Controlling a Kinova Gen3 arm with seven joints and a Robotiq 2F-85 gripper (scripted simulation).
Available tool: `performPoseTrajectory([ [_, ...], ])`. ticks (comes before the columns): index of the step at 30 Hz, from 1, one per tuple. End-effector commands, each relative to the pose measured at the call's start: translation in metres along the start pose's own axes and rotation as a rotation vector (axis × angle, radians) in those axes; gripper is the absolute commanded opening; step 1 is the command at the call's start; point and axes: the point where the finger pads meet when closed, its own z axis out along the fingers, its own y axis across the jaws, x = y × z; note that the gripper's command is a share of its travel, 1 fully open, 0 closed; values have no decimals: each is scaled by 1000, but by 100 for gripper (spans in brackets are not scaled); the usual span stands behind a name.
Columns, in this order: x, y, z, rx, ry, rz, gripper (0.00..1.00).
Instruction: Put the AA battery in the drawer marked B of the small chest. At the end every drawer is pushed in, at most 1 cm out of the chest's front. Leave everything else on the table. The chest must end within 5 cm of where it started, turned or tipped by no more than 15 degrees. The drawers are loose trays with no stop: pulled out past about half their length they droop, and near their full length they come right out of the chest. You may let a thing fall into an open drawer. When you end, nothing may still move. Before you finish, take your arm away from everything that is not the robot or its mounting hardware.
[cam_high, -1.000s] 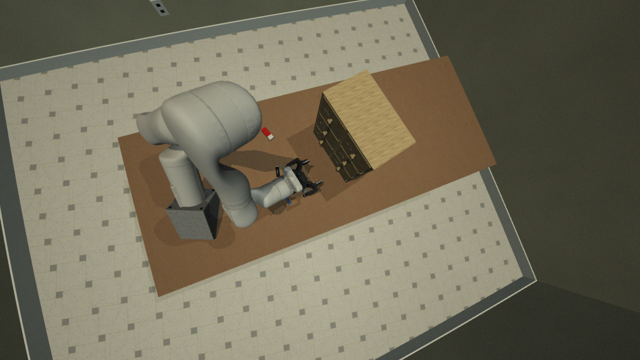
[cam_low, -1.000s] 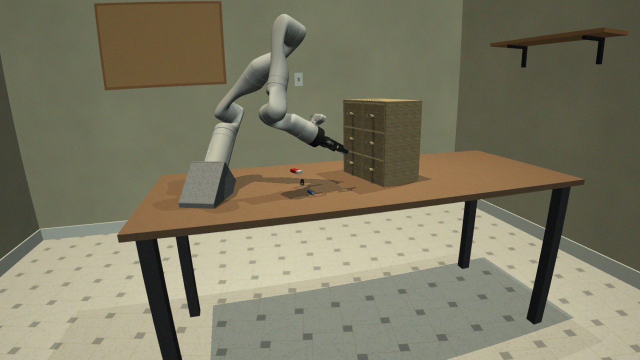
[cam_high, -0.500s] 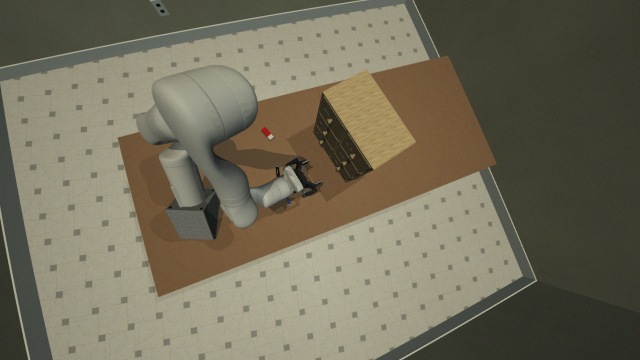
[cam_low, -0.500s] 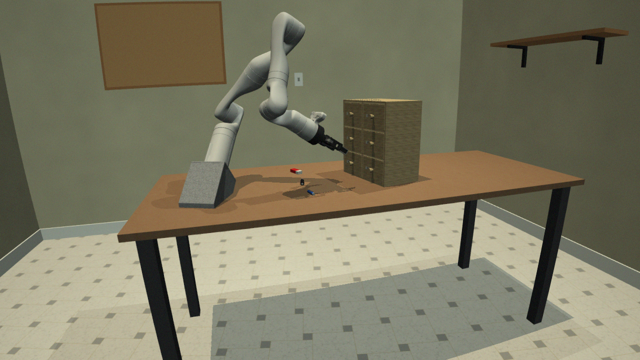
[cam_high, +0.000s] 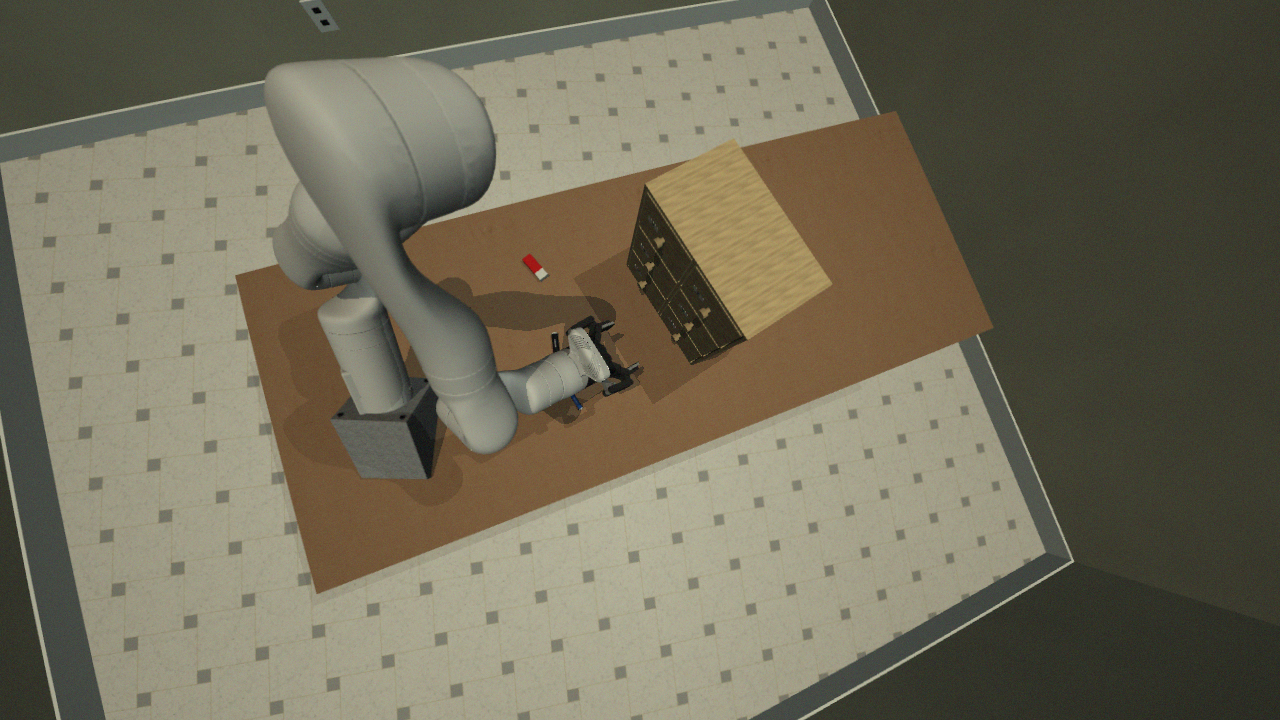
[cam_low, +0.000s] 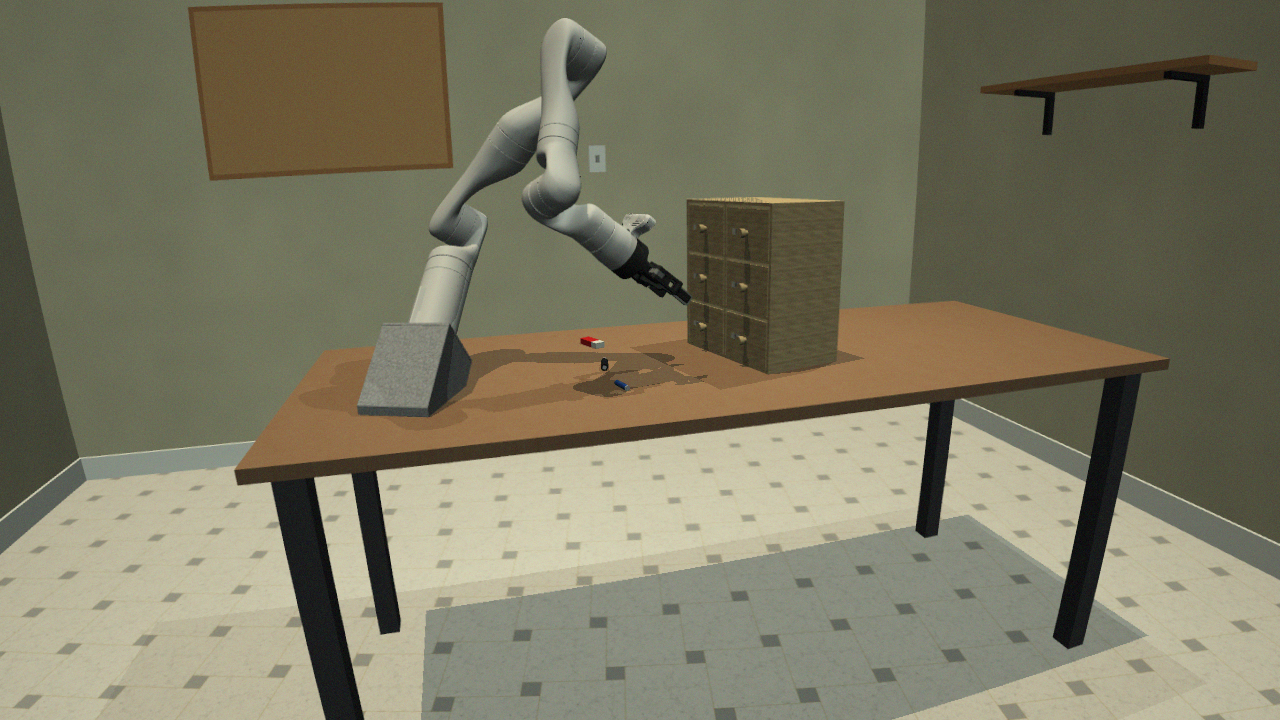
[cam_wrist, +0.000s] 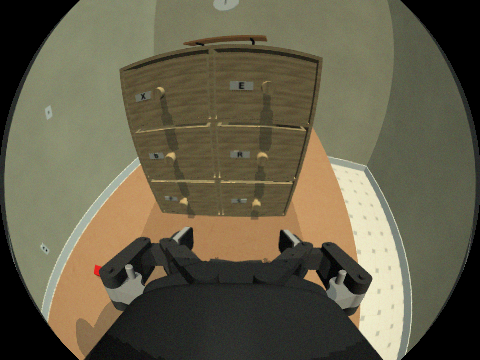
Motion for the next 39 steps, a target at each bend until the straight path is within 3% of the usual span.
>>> performPoseTrajectory([
  [1, 6, 0, -2, -2, -11, -17, 100],
  [15, 10, 0, -21, -4, -168, -17, 100],
  [17, 10, 0, -21, -4, -168, -17, 100],
  [39, 17, 0, -54, -6, -440, -16, 100],
])
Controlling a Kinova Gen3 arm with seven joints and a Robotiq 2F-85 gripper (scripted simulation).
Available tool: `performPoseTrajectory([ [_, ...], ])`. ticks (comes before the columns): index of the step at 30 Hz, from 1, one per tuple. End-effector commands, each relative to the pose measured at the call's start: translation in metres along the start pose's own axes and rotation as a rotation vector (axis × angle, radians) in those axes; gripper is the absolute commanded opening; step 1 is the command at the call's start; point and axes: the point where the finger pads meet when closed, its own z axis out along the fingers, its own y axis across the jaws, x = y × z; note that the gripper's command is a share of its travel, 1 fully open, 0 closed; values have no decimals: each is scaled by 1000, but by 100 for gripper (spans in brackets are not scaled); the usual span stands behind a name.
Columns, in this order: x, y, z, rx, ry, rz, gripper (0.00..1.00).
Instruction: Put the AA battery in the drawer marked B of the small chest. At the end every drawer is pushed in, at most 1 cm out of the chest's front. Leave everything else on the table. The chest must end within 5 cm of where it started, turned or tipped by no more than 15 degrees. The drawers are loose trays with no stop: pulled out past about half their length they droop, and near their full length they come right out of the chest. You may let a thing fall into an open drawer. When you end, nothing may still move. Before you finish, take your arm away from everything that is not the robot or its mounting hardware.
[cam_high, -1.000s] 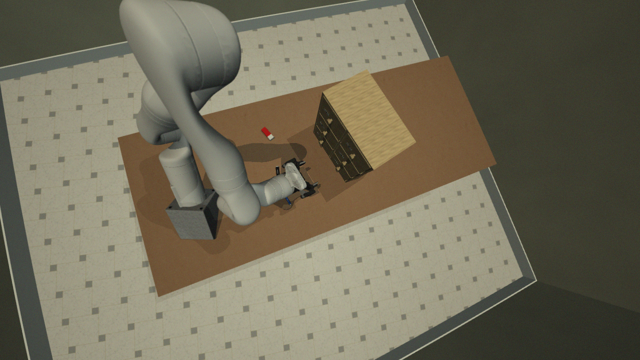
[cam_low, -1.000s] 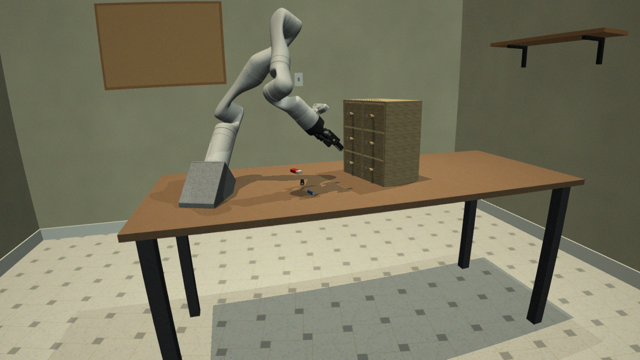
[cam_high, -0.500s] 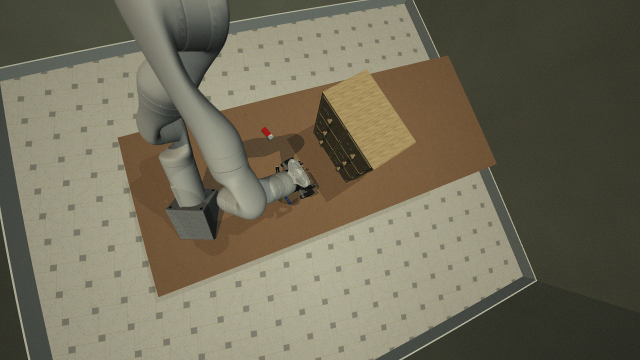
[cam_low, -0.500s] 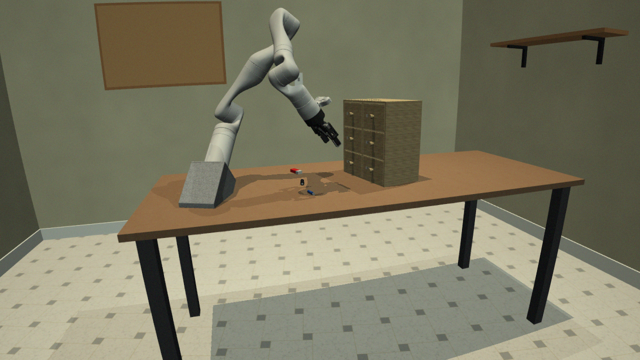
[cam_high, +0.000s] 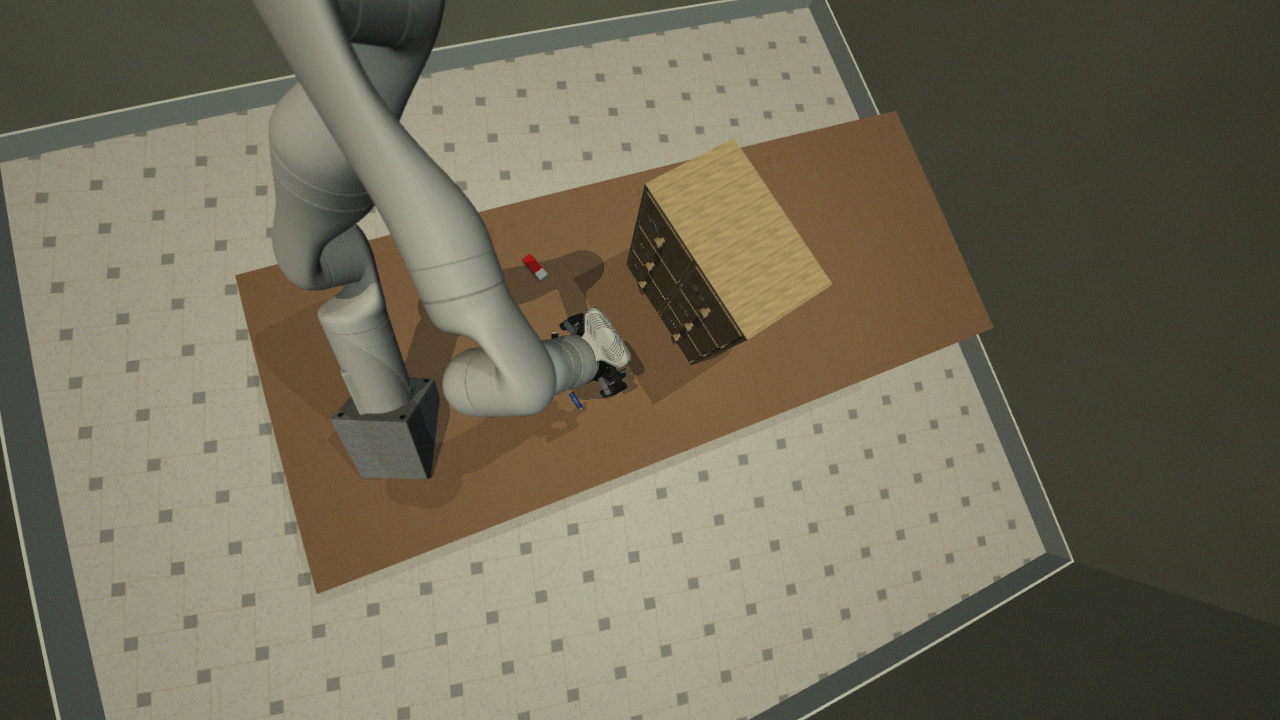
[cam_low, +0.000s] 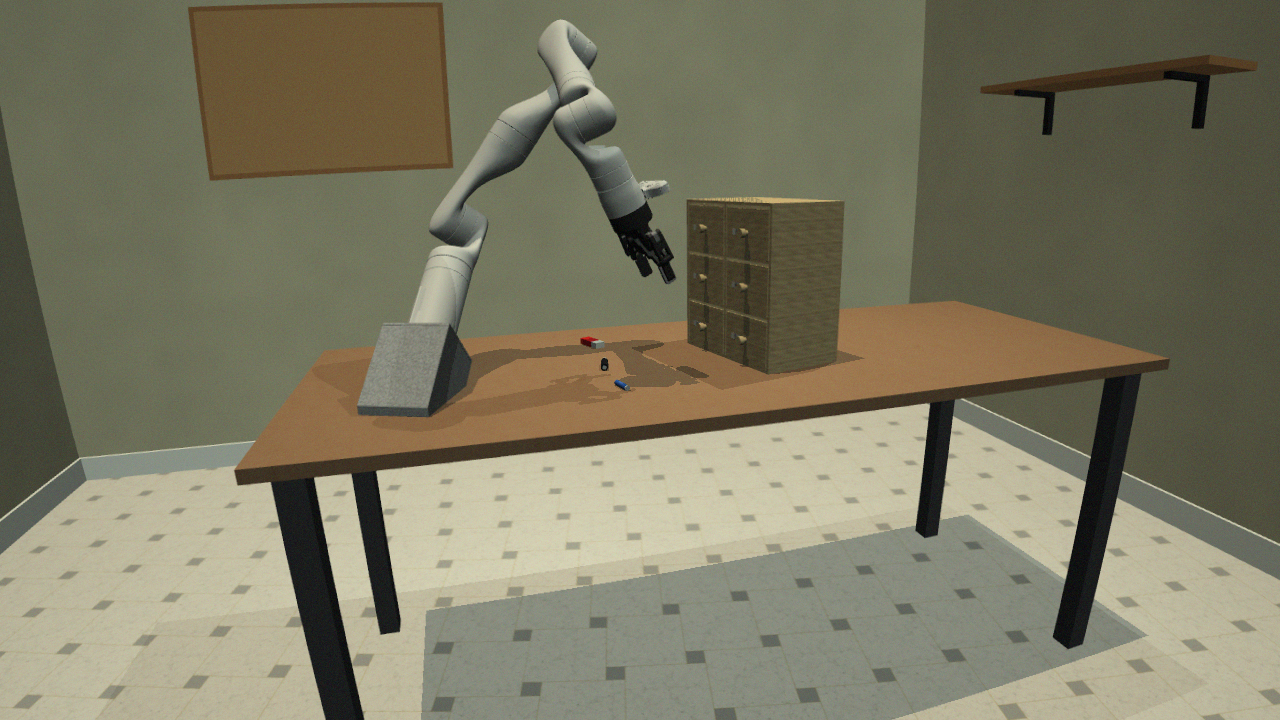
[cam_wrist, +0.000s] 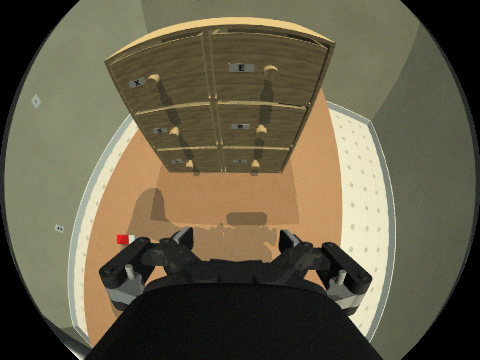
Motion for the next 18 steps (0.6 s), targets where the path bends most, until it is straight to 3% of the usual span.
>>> performPoseTrajectory([
  [1, 6, 0, -5, -7, -31, -22, 100],
  [18, 1, 0, -30, -10, -244, -21, 100],
])
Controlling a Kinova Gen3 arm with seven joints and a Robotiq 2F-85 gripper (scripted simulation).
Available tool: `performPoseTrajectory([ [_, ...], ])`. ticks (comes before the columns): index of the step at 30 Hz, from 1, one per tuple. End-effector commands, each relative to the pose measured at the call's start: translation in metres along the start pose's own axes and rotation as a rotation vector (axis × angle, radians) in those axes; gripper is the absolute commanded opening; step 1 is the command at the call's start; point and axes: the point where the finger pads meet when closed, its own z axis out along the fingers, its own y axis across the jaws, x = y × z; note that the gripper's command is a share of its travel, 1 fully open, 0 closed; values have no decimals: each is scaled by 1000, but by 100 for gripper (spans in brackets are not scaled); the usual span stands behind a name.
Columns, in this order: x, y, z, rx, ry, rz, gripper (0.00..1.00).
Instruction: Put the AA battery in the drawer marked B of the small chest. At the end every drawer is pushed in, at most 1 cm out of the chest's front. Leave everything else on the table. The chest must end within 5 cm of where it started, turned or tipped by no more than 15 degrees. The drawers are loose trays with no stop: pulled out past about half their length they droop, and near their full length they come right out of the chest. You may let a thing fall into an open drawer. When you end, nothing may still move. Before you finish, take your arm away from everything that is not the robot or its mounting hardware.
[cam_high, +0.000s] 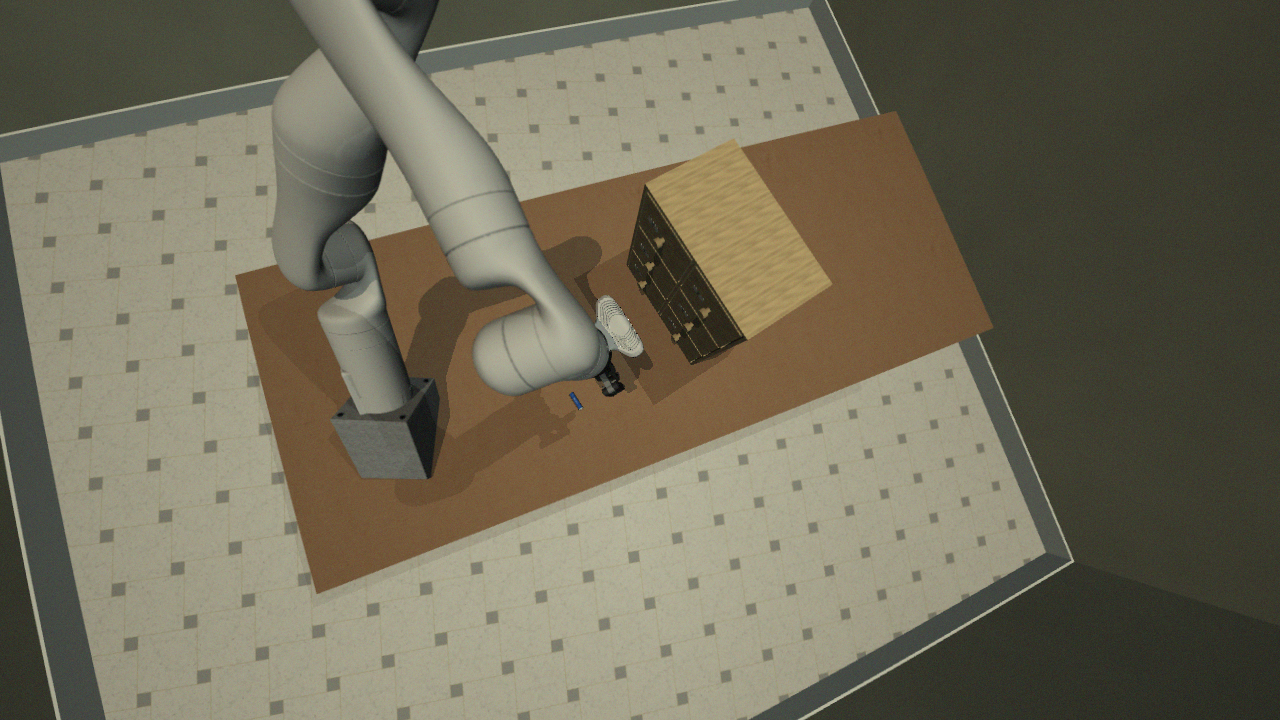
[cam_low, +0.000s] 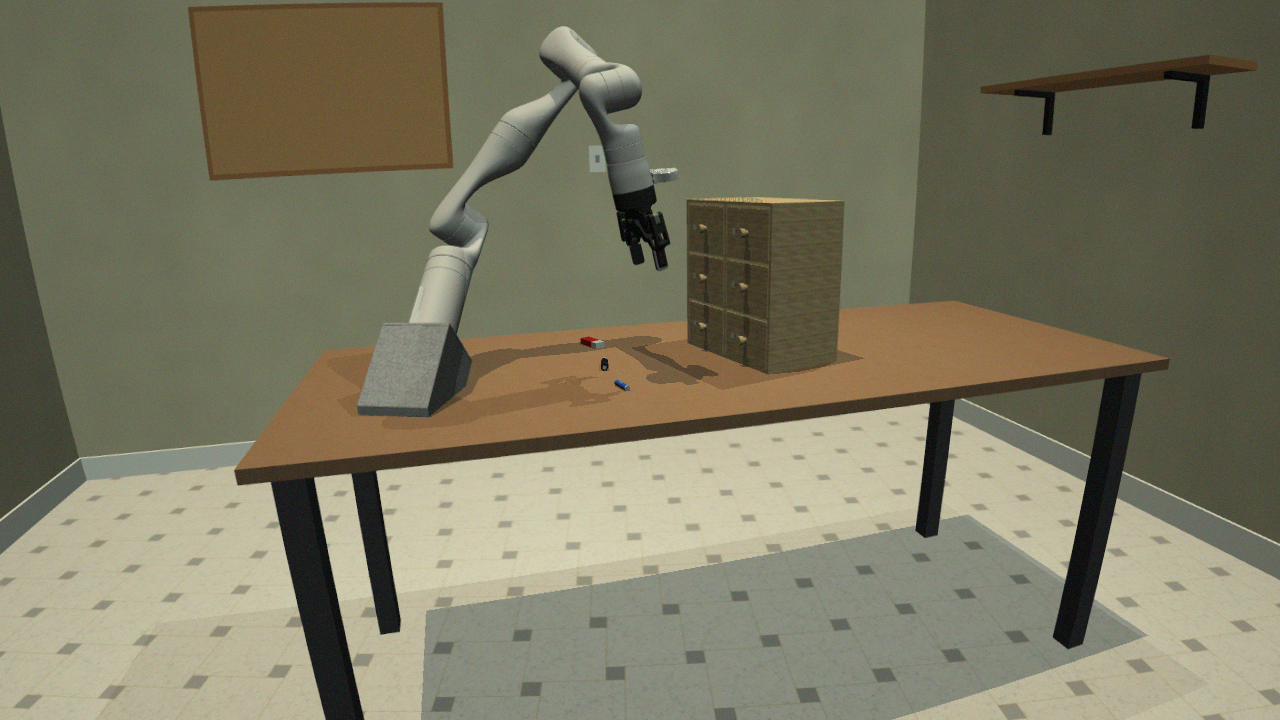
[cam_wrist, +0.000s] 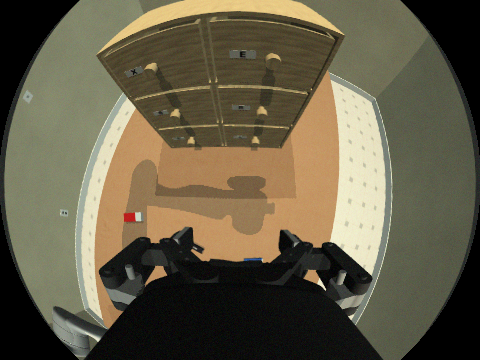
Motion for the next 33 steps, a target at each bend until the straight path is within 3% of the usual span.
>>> performPoseTrajectory([
  [1, 4, 0, -4, -6, -29, -17, 100],
  [9, -1, 0, -14, -7, -120, -17, 100],
  [19, -4, 0, -21, -8, -184, -17, 100],
  [33, -6, 0, -26, -8, -227, -16, 100],
])
